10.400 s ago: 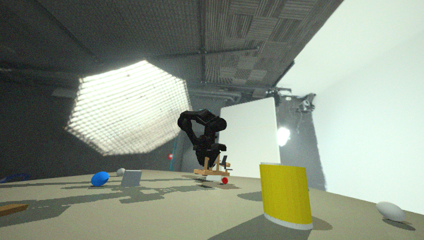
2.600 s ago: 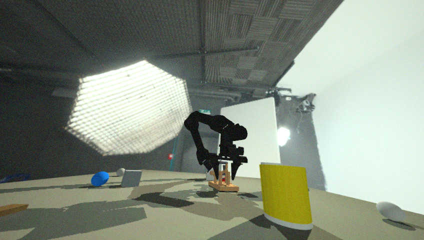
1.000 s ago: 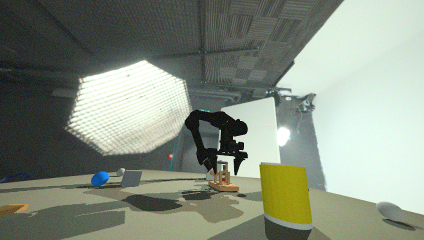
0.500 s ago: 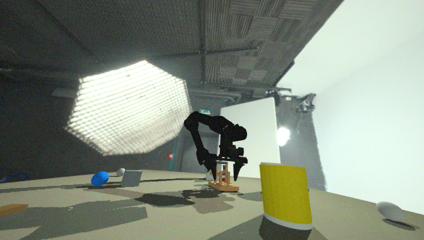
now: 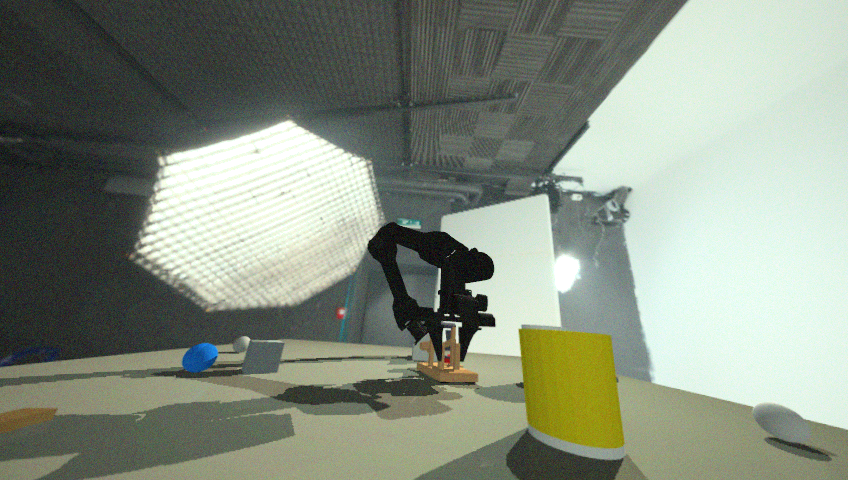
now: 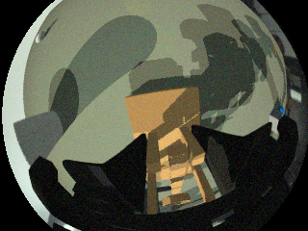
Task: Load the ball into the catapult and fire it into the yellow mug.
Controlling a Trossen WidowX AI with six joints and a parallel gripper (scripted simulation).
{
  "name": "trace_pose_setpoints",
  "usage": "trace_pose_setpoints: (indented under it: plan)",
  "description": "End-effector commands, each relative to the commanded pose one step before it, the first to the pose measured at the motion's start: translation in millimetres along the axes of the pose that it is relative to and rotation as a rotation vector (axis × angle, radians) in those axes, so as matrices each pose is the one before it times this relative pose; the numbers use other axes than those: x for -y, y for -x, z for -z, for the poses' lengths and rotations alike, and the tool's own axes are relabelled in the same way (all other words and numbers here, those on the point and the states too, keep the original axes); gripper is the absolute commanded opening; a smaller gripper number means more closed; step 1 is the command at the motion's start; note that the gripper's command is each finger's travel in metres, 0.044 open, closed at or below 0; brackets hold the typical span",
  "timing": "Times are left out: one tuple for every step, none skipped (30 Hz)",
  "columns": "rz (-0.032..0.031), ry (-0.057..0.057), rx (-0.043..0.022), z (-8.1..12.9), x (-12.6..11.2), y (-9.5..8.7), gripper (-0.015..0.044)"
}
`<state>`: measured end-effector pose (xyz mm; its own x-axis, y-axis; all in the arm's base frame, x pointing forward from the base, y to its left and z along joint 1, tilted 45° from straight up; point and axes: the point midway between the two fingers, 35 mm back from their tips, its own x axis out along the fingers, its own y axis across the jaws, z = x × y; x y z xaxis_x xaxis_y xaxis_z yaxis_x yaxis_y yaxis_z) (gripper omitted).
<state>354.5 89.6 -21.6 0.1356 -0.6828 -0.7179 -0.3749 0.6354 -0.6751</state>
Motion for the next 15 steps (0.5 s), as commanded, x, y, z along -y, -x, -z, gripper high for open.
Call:
trace_pose_setpoints:
  plan:
    - [0.00098, -0.0014, 0.0004, -0.22, 0.36, 0.29, 0.0111]
    - [-0.00031, 0.0001, 0.00008, -0.22, -0.09, 2.72, 0.0085]
    - [-0.00083, 0.0004, 0.00017, -0.5, -0.24, 8.2, 0.0059]
    - [-0.00101, 0.0005, 0.00005, -0.31, -0.33, 13.78, 0.0032]
    - [-0.00052, 0.0005, -0.00024, 0.35, -0.23, 13.9, 0.0006]
    - [-0.00007, 0.0002, -0.00027, 0.53, -0.08, 8.38, 0.0]
    - [0.00002, 0.0001, -0.00011, 0.23, -0.02, 2.8, 0.0]
    - [0.0, 0.0, 0.0, 0.0, 0.0, 0.0, 0.0]
    - [0.0, 0.0, 0.0, 0.0, 0.0, 0.0, 0.0]
    - [0.00134, 0.0023, -0.00046, 0.0, -0.33, -0.55, 0.0]
    - [0.00002, 0.0, 0.0, -0.02, -0.01, -0.27, 0.0]
    - [0.00005, 0.0001, 0.00001, -0.06, -0.02, -0.82, 0.0]
    - [0.00006, 0.0002, 0.00001, -0.08, -0.03, -1.1, 0.0]
    - [0.0001, 0.0003, 0.00001, -0.11, -0.04, -1.59, 0.0]
    - [0.00011, 0.0003, 0.00001, -0.1, -0.04, -1.66, 0.0]
